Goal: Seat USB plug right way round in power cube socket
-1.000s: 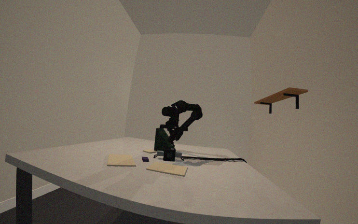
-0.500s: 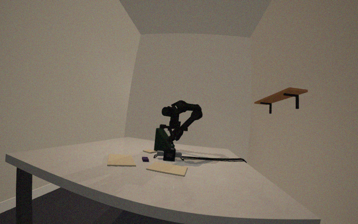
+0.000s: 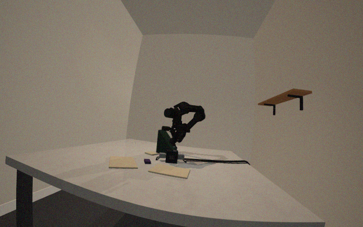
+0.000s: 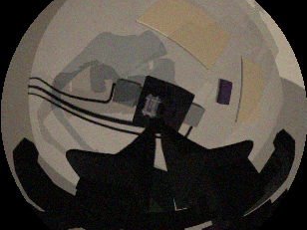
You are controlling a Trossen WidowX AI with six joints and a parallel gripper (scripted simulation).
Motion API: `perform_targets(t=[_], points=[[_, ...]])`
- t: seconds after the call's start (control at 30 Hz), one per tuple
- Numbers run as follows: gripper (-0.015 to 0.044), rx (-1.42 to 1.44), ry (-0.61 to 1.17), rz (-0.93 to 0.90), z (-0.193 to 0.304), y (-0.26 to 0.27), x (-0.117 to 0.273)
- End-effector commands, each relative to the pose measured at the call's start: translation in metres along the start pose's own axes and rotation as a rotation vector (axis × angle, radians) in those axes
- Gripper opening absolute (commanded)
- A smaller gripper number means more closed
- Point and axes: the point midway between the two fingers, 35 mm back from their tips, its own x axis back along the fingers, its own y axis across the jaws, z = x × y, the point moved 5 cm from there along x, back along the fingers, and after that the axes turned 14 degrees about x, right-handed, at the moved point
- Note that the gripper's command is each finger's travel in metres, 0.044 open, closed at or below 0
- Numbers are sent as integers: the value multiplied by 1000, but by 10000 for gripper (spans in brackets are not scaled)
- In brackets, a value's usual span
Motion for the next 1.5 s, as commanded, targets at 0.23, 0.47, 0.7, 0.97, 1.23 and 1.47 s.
perform_targets(t=[0.23, 0.47, 0.7, 0.97, 1.23, 1.47], points=[[0, 294, 0, 0, 0, 0, 0], [0, 477, 0, 0, 0, 0, 0], [0, 660, 0, 0, 0, 0, 0], [0, 869, 0, 0, 0, 0, 0], [0, 1079, 0, 0, 0, 0, 0], [0, 1223, 0, 0, 0, 0, 0]])
